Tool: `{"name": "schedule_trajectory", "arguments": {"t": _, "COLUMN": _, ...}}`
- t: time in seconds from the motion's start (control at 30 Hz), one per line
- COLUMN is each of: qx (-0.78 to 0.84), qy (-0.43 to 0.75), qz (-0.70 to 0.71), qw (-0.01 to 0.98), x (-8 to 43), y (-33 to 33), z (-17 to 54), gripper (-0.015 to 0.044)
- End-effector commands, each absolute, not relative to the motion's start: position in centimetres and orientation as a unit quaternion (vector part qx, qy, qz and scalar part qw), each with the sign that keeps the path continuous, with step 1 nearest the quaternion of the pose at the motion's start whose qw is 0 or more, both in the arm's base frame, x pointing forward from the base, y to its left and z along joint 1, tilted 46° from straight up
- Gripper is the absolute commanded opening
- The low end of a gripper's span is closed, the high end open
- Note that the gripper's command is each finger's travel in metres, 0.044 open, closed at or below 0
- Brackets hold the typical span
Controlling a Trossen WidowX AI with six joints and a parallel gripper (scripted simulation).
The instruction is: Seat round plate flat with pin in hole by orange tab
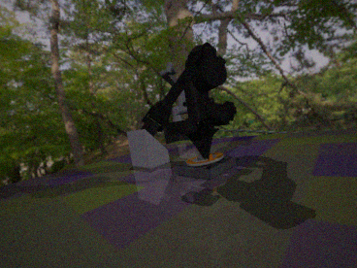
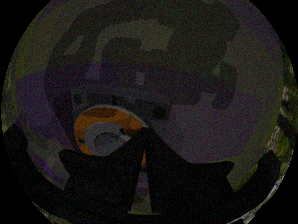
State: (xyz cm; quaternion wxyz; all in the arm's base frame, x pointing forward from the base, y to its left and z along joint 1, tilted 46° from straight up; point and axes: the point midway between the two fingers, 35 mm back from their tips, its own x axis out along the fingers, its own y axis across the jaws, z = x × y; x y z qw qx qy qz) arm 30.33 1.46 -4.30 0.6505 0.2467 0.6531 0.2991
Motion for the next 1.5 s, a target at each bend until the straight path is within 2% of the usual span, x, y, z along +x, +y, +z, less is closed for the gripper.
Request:
{"name": "schedule_trajectory", "arguments": {"t": 0.0, "qx": 0.248, "qy": 0.652, "qz": 0.302, "qw": 0.649, "x": 30.7, "y": 2.0, "z": -3.9, "gripper": 0.0}}
{"name": "schedule_trajectory", "arguments": {"t": 0.9, "qx": 0.249, "qy": 0.652, "qz": 0.303, "qw": 0.649, "x": 31.8, "y": 3.6, "z": -2.2, "gripper": 0.0}}
{"name": "schedule_trajectory", "arguments": {"t": 1.23, "qx": 0.248, "qy": 0.652, "qz": 0.302, "qw": 0.65, "x": 31.8, "y": 0.1, "z": 1.0, "gripper": 0.0}}
{"name": "schedule_trajectory", "arguments": {"t": 1.47, "qx": 0.252, "qy": 0.65, "qz": 0.301, "qw": 0.651, "x": 31.9, "y": 0.5, "z": 0.6, "gripper": 0.0}}
